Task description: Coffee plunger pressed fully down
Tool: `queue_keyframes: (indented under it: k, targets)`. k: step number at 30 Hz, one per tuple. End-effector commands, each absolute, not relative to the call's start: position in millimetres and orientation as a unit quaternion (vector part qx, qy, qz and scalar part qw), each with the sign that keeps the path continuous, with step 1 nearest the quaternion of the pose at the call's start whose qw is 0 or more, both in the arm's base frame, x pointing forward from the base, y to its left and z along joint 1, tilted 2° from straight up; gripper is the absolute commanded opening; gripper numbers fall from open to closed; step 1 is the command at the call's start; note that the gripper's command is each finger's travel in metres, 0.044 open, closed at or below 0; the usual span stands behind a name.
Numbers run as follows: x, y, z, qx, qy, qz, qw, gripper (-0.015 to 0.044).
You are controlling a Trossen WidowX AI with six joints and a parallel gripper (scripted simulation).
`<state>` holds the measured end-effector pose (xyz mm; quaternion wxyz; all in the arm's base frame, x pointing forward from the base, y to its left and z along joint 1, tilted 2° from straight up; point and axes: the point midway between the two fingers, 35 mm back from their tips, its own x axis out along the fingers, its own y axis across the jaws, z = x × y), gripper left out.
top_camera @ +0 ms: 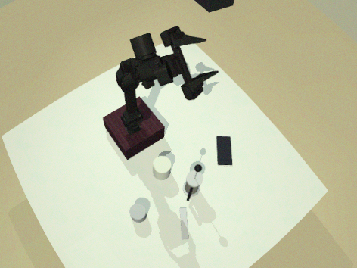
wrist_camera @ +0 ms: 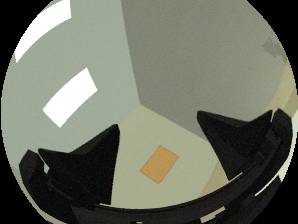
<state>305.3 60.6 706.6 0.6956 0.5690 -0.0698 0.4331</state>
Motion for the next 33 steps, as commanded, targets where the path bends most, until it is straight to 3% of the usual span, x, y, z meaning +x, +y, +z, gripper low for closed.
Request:
queue_keyframes:
  k: [1,7,18,33]
  targets:
    - [307,61,705,0.568,-0.07,0.431,0.698,0.0426]
    - [333,62,665,0.544,-0.069,0.367,0.751,0.044]
    - [373,74,523,0.398,0.007,0.214,0.892,0.044]
    - [335,75,287,0.043,0.225,0.114,0.967,0.044]
